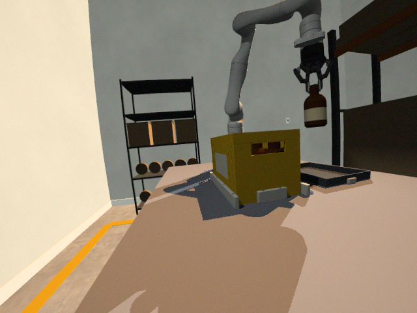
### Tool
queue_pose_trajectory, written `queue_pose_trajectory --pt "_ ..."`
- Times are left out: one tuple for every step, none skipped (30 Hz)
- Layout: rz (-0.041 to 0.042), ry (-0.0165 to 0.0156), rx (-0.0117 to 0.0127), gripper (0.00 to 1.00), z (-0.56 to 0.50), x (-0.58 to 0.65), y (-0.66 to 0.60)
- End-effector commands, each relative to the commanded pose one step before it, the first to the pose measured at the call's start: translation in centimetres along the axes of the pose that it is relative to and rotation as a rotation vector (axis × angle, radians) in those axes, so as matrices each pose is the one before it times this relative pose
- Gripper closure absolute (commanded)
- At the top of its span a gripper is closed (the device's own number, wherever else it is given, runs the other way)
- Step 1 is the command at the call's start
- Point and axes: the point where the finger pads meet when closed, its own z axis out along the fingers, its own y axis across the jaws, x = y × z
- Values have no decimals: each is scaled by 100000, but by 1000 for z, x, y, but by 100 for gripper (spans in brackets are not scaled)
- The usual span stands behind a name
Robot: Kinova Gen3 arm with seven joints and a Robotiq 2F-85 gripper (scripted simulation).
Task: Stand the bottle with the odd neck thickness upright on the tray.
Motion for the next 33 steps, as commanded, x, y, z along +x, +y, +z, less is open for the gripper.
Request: queue_pose_trajectory --pt "16 11 67 100 70 7 -1" --pt "0 0 0 100 61 0 0" --pt "0 0 0 100 69 0 0" --pt "0 0 0 100 78 0 0" --pt "0 0 0 100 87 0 0" --pt "-1 0 0 100 96 0 -1" --pt "0 0 0 100 106 0 0" --pt "0 0 0 100 115 0 0" --pt "1 0 0 100 124 0 1" --pt "0 0 0 100 0 0 0" --pt "0 0 0 100 0 0 0" --pt "-1 0 0 100 134 0 -1" --pt "0 0 0 100 144 0 0" --pt "1 0 0 100 153 0 0" --pt "0 0 0 100 163 0 0" --pt "0 0 0 100 173 0 -1" --pt "1 0 0 100 182 0 0" --pt "-1 0 0 100 191 0 -1" --pt "0 0 0 100 200 0 0" --pt "0 0 0 100 209 0 0" --pt "0 0 0 100 218 0 -1" --pt "1 0 0 100 226 0 0" --pt "-1 -1 0 100 234 -1 -1" --pt "1 1 0 100 242 0 0" --pt "-1 -1 0 100 250 -1 -1" --pt "1 1 0 100 256 0 0" --pt "0 0 0 100 0 0 0" --pt "0 0 0 100 0 0 0" --pt "-1 -1 0 100 264 -1 -1" --pt "0 0 0 100 270 0 0" --pt "0 0 0 100 276 0 -1" --pt "0 0 0 100 281 0 0" --pt "1 0 0 100 286 0 0"
